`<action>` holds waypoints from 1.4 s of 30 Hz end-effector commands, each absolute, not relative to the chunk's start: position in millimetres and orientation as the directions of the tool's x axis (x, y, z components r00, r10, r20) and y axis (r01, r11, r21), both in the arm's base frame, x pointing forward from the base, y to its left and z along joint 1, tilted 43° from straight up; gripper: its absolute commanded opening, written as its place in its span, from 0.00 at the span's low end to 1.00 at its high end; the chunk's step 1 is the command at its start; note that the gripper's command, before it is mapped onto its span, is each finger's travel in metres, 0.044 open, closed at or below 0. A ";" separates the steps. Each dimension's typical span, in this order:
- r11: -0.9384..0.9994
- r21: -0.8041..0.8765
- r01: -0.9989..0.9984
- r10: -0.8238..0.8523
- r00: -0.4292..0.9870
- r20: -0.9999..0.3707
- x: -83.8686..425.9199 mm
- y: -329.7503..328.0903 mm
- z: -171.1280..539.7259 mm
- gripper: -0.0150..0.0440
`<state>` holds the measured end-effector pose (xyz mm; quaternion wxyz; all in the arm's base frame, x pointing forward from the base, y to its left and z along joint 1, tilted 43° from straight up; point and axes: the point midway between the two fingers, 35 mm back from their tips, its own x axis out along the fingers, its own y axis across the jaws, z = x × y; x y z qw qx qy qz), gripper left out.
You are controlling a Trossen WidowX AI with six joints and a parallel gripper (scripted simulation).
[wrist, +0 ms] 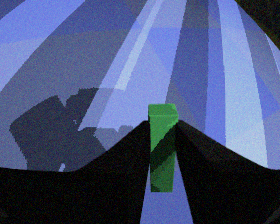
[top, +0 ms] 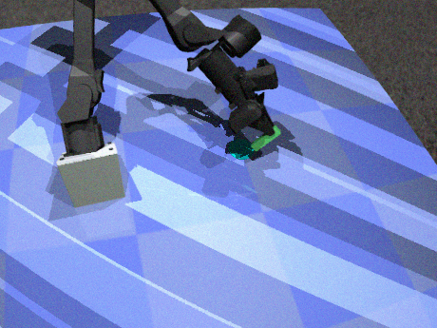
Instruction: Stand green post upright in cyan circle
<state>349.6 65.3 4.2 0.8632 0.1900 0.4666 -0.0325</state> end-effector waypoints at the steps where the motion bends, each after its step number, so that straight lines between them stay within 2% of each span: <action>1: 0.921 0.304 0.243 0.110 0.585 -0.803 347.1 66.1 4.9 0.29; 42: 0.868 0.409 0.283 0.037 0.783 -0.620 334.5 66.7 27.1 0.29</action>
